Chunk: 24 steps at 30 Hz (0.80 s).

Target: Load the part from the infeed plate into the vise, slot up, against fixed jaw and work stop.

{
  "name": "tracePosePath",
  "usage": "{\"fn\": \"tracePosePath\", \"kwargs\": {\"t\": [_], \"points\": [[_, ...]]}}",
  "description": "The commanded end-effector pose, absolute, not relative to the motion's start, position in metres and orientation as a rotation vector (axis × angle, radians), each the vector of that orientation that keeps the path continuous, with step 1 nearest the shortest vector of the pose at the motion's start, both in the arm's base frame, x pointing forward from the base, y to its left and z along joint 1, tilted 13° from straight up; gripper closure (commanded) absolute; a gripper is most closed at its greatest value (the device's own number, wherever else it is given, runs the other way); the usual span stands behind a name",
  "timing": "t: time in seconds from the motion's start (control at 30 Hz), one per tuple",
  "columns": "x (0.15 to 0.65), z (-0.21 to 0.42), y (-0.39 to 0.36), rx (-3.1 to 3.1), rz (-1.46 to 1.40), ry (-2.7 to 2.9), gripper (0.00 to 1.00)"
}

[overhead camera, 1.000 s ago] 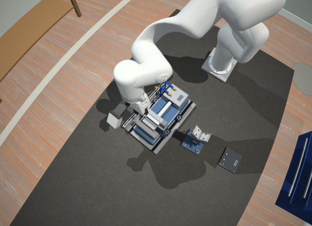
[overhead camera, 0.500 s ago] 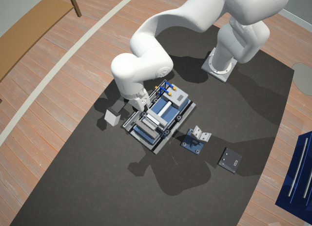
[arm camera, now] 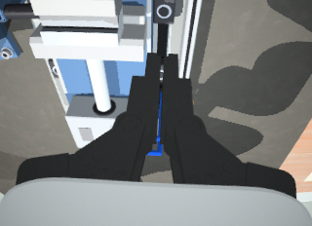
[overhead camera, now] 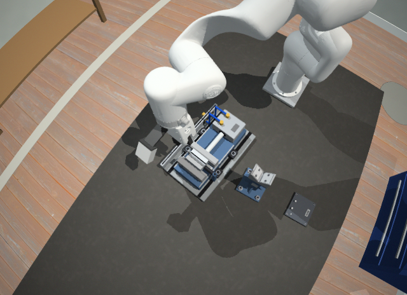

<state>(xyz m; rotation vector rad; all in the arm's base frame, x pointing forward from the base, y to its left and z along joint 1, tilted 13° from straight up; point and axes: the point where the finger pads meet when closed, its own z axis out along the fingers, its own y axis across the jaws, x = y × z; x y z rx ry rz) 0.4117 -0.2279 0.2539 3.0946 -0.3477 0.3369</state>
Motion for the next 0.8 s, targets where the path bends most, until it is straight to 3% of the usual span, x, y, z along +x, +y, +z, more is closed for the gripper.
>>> {"fn": "tracePosePath", "kwargs": {"t": [0.0, 0.77], "points": [[0.412, 0.256, -0.228, 3.092, 0.343, -0.347, 1.00], [0.408, 0.255, -0.209, 2.997, 0.344, -0.992, 1.00]]}}
